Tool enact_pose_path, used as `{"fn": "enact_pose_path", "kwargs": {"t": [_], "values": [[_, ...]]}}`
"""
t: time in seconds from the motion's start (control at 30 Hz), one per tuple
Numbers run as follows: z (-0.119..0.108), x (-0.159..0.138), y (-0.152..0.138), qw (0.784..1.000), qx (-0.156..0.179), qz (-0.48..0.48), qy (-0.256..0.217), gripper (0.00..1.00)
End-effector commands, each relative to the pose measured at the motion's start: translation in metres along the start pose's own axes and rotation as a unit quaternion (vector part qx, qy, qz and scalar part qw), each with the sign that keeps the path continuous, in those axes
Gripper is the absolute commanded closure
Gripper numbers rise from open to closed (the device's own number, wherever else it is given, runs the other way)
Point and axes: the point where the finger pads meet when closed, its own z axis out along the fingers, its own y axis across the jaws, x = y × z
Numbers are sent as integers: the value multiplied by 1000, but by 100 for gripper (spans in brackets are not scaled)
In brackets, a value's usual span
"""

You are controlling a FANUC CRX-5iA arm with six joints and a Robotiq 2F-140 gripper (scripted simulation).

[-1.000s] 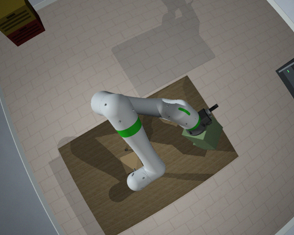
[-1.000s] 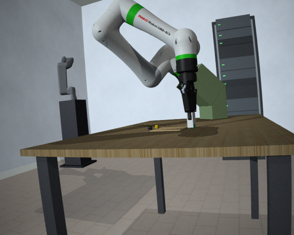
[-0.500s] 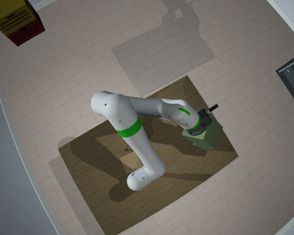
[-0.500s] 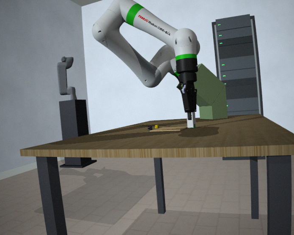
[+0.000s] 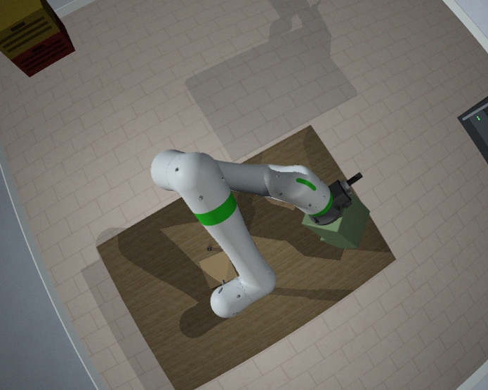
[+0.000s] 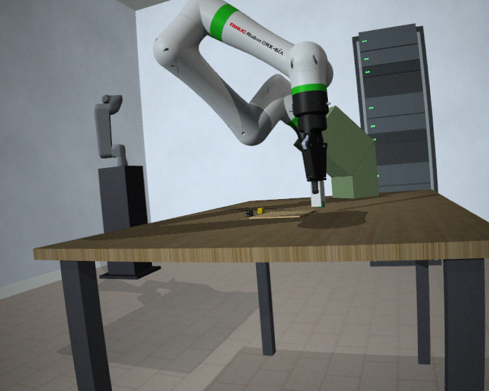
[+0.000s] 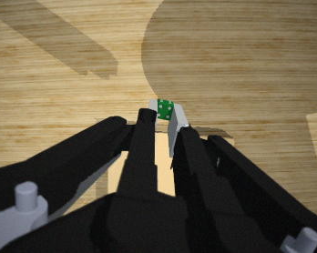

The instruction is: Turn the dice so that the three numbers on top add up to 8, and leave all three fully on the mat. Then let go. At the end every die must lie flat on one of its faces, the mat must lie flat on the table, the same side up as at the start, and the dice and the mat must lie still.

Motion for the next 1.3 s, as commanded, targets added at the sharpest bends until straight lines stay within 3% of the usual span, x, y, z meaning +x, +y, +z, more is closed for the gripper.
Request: {"fn": "enact_pose_path", "kwargs": {"t": [0.0,0.27,0.9,1.03,1.27], "values": [[-26,0,0,1000,0,0,0,93],[-78,0,0,1000,0,0,0,93],[-85,1,0,1000,0,-20,0,93],[-84,6,1,993,0,-115,0,93],[-83,10,2,979,0,-203,0,93]]}}
